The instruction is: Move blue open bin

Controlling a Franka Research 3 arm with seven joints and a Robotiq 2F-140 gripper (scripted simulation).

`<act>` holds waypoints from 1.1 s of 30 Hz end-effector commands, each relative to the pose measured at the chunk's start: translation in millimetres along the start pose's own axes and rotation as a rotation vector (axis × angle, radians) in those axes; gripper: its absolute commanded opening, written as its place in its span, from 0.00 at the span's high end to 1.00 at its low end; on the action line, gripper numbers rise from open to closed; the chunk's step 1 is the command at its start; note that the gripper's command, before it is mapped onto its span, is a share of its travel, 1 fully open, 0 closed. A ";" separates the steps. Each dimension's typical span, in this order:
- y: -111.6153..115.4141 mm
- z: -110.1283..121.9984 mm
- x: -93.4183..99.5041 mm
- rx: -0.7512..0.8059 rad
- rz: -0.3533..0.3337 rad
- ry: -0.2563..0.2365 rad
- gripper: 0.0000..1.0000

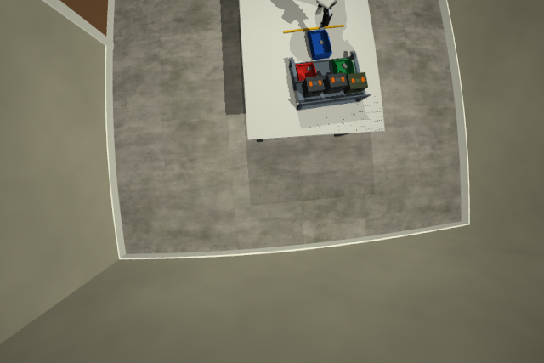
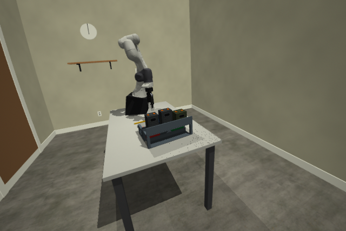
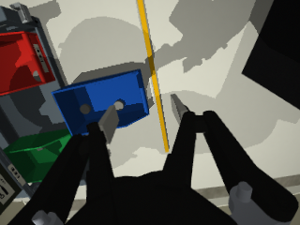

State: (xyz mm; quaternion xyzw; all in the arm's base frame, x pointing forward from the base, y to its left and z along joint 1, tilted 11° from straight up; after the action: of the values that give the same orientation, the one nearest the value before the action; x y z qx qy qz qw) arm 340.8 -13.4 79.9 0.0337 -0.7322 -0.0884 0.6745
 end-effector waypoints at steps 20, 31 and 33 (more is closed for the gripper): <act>0.8 -3.6 -3.0 0.001 -0.002 -0.004 0.43; 0.8 -3.6 -3.0 0.001 -0.002 -0.004 0.43; 0.8 -3.6 -3.0 0.001 -0.002 -0.004 0.43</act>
State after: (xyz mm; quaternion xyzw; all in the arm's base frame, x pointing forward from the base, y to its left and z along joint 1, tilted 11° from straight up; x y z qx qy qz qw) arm 343.6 -11.2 77.2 0.0368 -0.7328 -0.0875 0.6738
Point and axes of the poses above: the point where the finger pads meet when closed, its own x axis back along the fingers, its own z axis across the jaws, y = z × x, the point moved 10 cm from there along x, back along the fingers, and after that the axes turned 1 degree about -x, right-handed, at the moved point
